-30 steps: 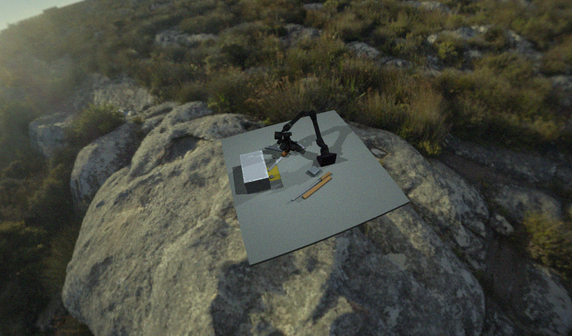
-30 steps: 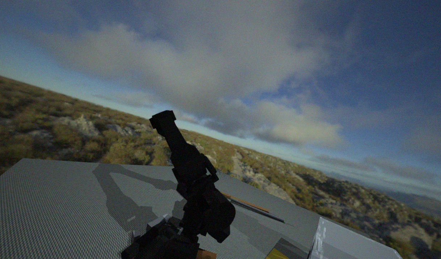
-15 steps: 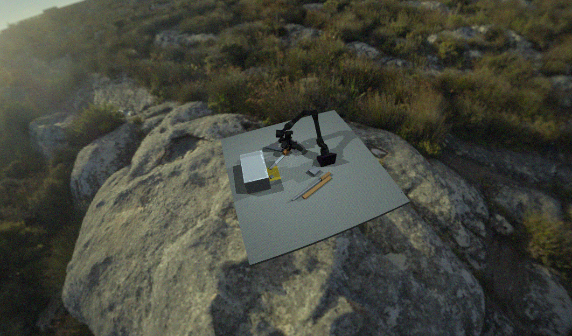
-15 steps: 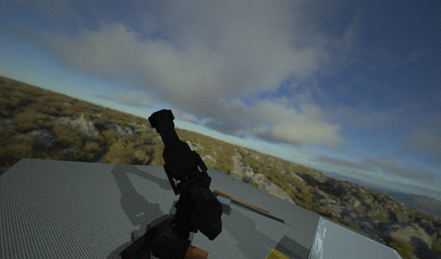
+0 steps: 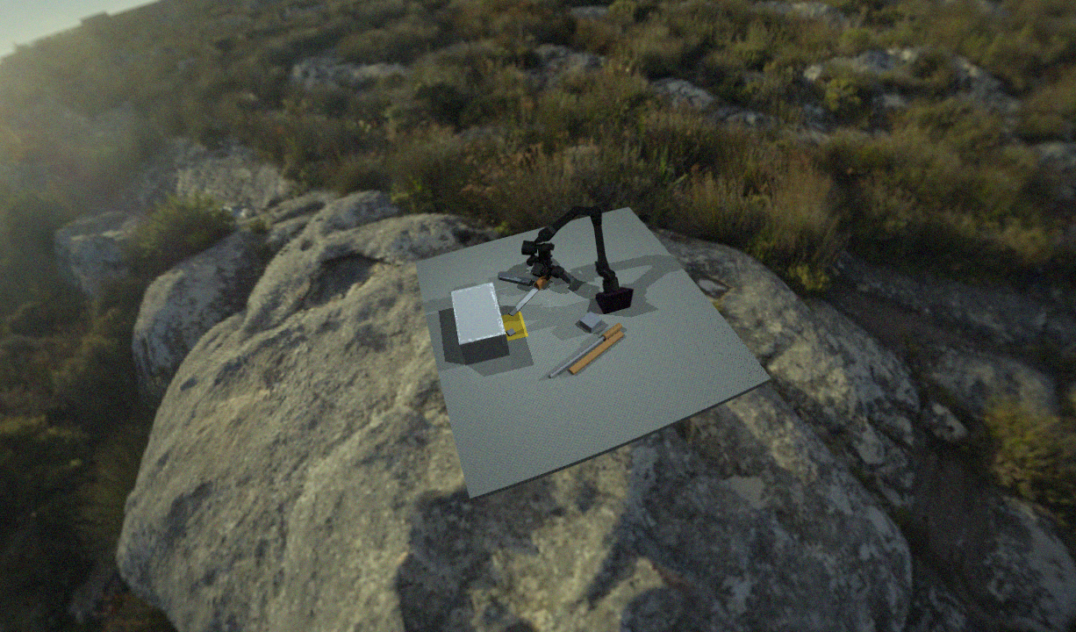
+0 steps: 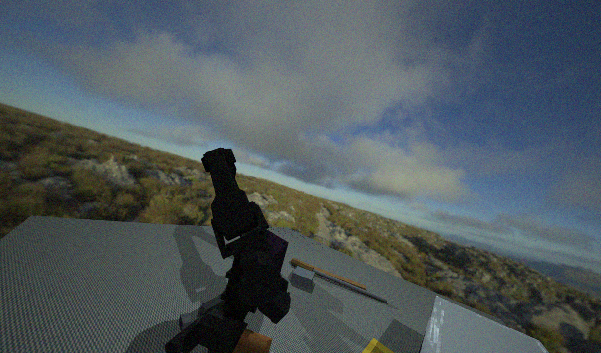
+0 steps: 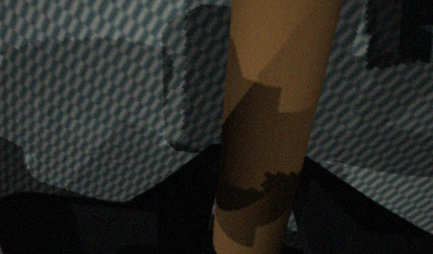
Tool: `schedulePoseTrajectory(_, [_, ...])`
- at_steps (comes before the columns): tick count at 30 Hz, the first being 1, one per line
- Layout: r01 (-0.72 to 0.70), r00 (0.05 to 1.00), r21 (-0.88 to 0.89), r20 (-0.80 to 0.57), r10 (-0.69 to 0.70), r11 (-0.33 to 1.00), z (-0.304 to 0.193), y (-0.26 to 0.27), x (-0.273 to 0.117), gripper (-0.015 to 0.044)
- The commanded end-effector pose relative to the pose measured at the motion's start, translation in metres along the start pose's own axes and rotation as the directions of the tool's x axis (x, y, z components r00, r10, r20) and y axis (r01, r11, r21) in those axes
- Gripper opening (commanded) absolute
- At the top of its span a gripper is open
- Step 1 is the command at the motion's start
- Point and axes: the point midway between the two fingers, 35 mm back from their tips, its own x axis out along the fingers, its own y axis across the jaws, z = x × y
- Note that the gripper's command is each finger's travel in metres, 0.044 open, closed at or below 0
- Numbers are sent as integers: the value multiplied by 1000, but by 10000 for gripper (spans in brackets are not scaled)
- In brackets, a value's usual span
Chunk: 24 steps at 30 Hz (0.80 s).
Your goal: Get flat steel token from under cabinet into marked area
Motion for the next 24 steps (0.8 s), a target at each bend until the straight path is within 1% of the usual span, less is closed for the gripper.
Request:
schedulePoseTrajectory(1, [3,1000,-3,2,-3,1000,-8,1,-1,0])
schedulePoseTrajectory(4, [4,1000,-3,2,-4,1000,-12,1,-1,0])
schedulePoseTrajectory(16, [0,1000,0,-1,0,1000,-6,0,0,315])
schedulePoseTrajectory(20, [-3,1000,0,2,3,1000,-4,-1,-15,420])
schedulePoseTrajectory(21, [-4,1000,0,3,4,1000,-3,-1,-23,440])
schedulePoseTrajectory(24, [-6,1000,-1,6,6,1000,-2,-2,-53,440])
